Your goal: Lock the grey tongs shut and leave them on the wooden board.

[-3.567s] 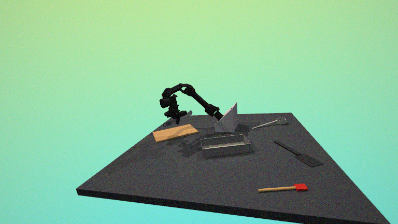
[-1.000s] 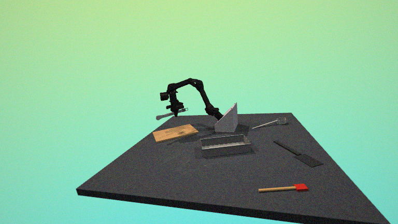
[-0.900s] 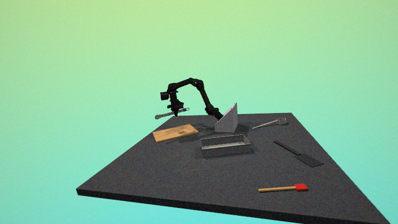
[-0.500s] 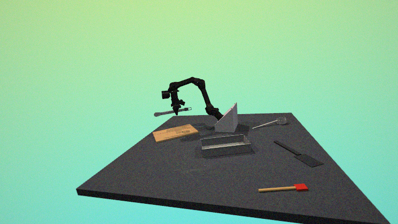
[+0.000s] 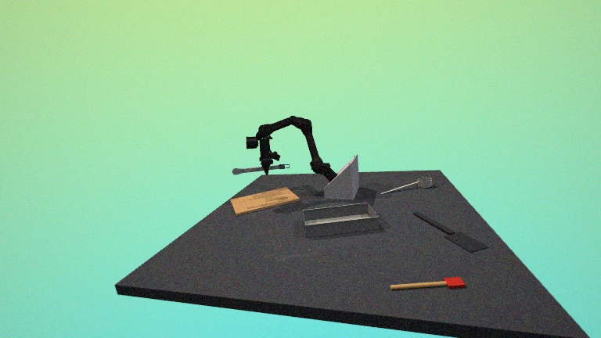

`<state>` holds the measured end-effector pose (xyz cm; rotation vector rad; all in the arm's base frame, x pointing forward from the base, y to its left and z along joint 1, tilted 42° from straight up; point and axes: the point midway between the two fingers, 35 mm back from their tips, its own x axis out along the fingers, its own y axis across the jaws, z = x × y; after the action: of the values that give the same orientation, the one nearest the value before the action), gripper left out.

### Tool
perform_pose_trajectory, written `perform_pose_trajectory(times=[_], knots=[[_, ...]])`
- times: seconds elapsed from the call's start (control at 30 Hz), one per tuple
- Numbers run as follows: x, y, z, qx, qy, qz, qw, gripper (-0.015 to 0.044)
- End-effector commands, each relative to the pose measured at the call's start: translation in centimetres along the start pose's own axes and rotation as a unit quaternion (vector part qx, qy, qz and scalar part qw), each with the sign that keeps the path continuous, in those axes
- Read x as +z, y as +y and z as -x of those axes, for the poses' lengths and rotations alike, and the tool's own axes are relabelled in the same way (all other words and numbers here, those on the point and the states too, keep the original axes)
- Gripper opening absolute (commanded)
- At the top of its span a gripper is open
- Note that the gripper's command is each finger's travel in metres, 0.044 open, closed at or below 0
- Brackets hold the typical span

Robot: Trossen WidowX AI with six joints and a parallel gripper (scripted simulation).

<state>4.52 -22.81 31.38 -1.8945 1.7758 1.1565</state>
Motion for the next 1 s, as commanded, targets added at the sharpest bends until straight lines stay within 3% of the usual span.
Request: perform_pose_trajectory(times=[0.0, 0.97], knots=[[-0.05, -0.11, -0.10, -0.007, 0.036, -0.007, 0.999, -0.0150], [0.09, -0.30, -0.87, -0.007, 0.273, -0.034, 0.961, -0.0150]])
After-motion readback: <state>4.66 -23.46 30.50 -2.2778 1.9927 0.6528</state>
